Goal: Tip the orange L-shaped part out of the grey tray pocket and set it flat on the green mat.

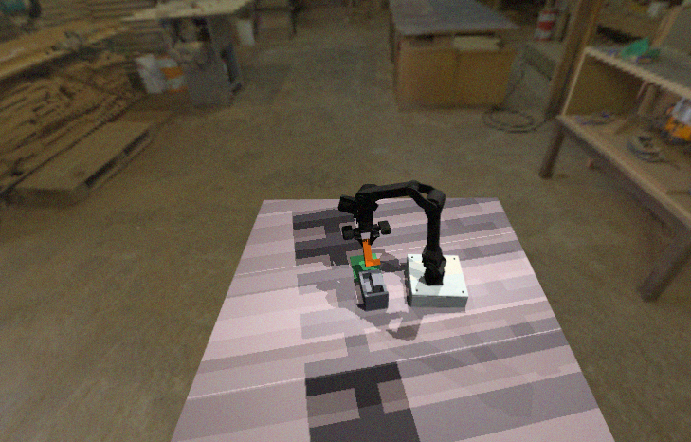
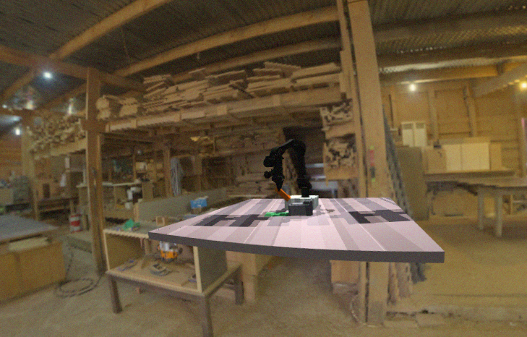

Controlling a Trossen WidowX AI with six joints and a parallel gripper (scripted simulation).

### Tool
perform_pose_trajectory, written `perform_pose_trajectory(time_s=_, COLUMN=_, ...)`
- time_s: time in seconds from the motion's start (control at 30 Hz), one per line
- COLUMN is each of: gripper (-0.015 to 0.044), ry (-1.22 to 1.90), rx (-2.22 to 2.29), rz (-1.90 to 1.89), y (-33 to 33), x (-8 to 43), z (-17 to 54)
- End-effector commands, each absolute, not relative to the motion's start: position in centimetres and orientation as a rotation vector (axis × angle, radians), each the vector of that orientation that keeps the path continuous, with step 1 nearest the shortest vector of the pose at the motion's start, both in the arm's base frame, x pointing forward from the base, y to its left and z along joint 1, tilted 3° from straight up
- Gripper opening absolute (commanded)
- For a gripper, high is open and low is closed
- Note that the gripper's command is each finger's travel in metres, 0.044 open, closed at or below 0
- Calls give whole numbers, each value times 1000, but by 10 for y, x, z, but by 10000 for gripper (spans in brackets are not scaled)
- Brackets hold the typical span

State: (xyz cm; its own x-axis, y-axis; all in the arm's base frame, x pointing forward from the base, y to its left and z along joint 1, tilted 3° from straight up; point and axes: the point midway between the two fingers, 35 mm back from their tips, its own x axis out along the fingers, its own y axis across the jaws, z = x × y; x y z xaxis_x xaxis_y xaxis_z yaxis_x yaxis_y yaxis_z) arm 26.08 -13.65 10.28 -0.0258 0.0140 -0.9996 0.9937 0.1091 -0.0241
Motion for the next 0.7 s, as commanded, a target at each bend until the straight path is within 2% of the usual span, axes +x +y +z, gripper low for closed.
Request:
perform_pose_trajectory(time_s=0.0, gripper=0, ry=1281, rx=1122, rz=-1138, y=-155, x=263, z=105)
perform_pose_trajectory(time_s=0.2, gripper=0, ry=1280, rx=1121, rz=-1139, y=-179, x=265, z=105)
perform_pose_trajectory(time_s=0.67, gripper=0, ry=1280, rx=1121, rz=-1139, y=-180, x=265, z=92)
